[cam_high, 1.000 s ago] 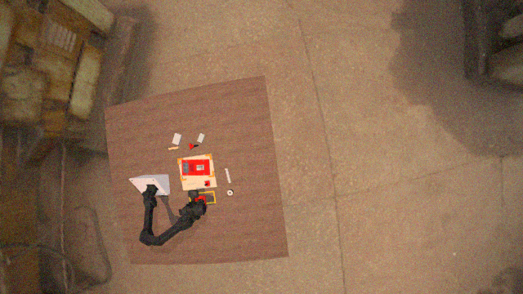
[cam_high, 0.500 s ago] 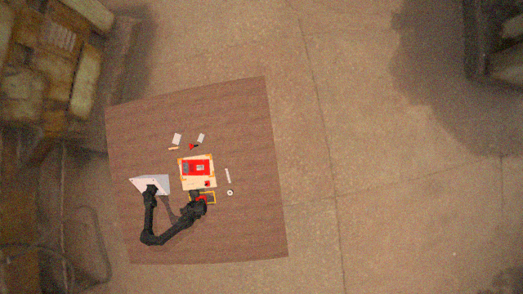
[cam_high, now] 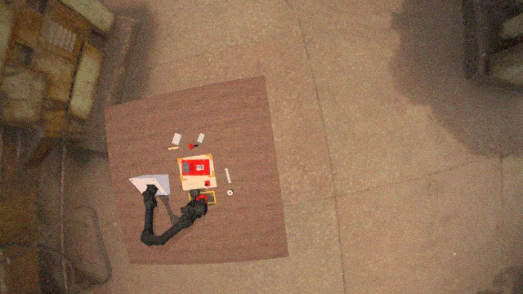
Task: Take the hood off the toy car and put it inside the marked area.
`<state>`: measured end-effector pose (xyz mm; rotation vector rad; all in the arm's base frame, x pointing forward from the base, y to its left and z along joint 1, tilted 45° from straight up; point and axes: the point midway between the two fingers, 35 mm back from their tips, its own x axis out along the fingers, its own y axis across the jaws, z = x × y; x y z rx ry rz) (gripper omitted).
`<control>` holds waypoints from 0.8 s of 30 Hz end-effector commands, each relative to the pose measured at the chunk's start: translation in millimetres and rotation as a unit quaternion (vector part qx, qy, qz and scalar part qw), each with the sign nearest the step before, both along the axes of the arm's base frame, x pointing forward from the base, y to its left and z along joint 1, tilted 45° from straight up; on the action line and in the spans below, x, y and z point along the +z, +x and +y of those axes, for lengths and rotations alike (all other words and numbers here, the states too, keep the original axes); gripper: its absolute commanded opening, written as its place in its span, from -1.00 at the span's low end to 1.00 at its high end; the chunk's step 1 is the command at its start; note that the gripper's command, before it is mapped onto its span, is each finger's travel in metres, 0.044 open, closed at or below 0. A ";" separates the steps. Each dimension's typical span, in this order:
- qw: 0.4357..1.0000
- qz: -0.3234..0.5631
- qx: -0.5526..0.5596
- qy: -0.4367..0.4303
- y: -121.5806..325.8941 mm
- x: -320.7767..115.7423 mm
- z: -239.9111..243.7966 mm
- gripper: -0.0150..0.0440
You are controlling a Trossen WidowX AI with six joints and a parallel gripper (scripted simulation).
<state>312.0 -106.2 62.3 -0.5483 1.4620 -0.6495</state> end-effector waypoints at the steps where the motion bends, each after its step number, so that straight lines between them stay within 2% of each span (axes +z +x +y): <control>1: 1.000 0.003 0.001 -0.003 -1.4 -3.1 -3.3 -0.49; 24: 1.000 0.004 0.001 -0.004 -3.6 -14.8 -16.2 -0.49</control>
